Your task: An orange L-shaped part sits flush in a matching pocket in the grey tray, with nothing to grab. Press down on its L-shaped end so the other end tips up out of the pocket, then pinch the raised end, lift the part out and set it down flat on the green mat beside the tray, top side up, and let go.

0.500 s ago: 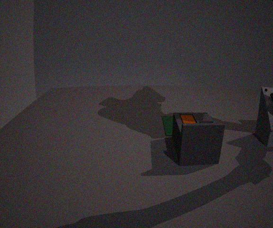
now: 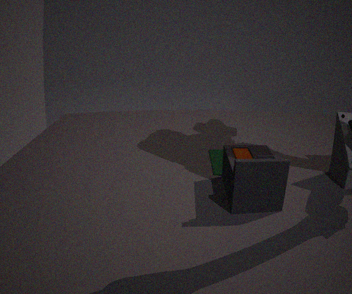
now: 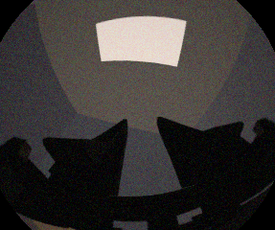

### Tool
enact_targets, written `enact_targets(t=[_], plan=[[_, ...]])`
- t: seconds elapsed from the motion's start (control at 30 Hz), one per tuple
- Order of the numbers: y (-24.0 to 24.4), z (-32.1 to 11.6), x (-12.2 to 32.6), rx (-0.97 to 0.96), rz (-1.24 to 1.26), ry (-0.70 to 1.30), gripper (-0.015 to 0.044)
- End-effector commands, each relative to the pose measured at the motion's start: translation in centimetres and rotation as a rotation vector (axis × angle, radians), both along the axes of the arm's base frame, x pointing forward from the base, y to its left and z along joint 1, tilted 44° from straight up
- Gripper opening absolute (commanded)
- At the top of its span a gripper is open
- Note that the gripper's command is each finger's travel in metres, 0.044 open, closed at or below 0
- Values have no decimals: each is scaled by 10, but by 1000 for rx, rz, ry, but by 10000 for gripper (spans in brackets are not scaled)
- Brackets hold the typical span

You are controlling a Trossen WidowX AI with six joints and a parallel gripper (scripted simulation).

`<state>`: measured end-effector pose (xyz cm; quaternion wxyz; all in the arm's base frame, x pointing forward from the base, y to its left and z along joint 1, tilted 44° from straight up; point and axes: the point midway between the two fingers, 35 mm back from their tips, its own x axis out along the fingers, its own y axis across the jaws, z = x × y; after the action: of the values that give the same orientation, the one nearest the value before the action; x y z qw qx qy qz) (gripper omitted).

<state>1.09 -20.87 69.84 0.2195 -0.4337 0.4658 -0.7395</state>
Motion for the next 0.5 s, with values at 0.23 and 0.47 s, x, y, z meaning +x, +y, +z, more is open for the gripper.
enact_targets(t=[0.23, 0.47], plan=[[66, 23, -66, -224, -155, -33, 180], [148, 30, -111, -460, -367, -32, 180]])
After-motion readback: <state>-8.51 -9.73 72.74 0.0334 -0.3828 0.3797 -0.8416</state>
